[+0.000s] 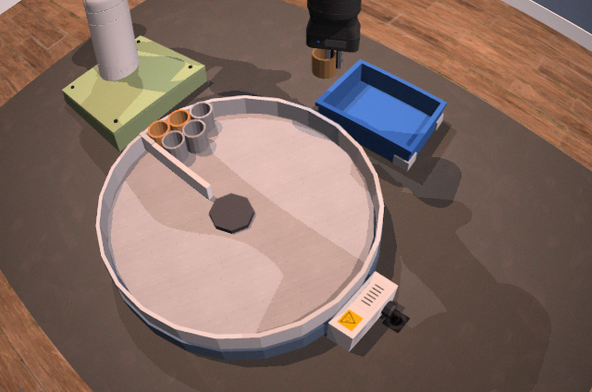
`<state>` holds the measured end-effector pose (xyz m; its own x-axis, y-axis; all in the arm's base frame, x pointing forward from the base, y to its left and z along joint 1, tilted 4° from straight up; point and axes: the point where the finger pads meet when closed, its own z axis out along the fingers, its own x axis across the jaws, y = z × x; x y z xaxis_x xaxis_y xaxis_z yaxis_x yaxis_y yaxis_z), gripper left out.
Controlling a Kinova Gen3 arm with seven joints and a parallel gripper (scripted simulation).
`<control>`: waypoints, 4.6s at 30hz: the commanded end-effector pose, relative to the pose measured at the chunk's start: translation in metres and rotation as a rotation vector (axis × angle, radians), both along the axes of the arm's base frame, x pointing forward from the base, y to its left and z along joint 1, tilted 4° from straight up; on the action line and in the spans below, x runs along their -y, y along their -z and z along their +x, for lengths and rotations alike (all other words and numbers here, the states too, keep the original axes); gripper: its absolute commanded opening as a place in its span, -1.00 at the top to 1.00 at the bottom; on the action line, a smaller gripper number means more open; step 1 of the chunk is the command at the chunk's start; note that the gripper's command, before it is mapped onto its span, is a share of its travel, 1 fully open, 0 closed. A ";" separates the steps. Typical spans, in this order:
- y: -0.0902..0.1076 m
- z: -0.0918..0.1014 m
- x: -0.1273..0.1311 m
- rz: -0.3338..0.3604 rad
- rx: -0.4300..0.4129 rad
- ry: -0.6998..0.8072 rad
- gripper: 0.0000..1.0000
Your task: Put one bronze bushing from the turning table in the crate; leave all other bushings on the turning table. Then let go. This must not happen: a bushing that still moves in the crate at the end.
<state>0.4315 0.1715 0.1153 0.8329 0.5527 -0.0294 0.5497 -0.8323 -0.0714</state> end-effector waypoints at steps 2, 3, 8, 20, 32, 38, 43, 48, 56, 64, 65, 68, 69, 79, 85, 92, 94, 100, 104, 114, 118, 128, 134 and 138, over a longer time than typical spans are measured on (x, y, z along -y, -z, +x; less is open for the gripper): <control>-0.002 0.009 -0.034 0.002 0.004 -0.004 1.00; -0.002 0.012 -0.045 0.002 0.004 -0.004 1.00; -0.002 0.015 -0.056 0.002 0.004 -0.004 1.00; 0.018 0.014 -0.057 0.003 0.004 -0.005 1.00; 0.023 0.014 -0.058 0.003 0.004 -0.005 1.00; 0.048 0.012 -0.059 0.003 0.003 -0.005 1.00; 0.048 0.012 -0.059 0.003 0.003 -0.005 1.00; 0.048 0.012 -0.059 0.003 0.003 -0.005 1.00; 0.074 0.010 -0.061 0.003 0.003 -0.006 1.00; 0.074 0.010 -0.061 0.003 0.003 -0.006 1.00; 0.074 0.010 -0.061 0.003 0.003 -0.006 1.00; 0.076 0.010 -0.061 0.003 0.003 -0.006 1.00; 0.077 0.010 -0.061 0.003 0.003 -0.006 1.00; 0.082 0.010 -0.061 0.003 0.003 -0.006 1.00; 0.084 0.010 -0.061 0.003 0.003 -0.006 1.00; 0.091 0.009 -0.061 0.003 0.003 -0.006 1.00; 0.091 0.009 -0.061 0.003 0.003 -0.006 1.00; 0.091 0.009 -0.061 0.003 0.003 -0.006 1.00; 0.096 0.009 -0.062 0.003 0.003 -0.006 1.00; 0.099 0.009 -0.062 0.003 0.003 -0.006 1.00; 0.099 0.009 -0.062 0.003 0.003 -0.006 1.00; 0.108 0.008 -0.062 0.003 0.003 -0.006 1.00; 0.108 0.008 -0.062 0.003 0.003 -0.006 1.00; 0.113 0.008 -0.062 0.003 0.003 -0.006 1.00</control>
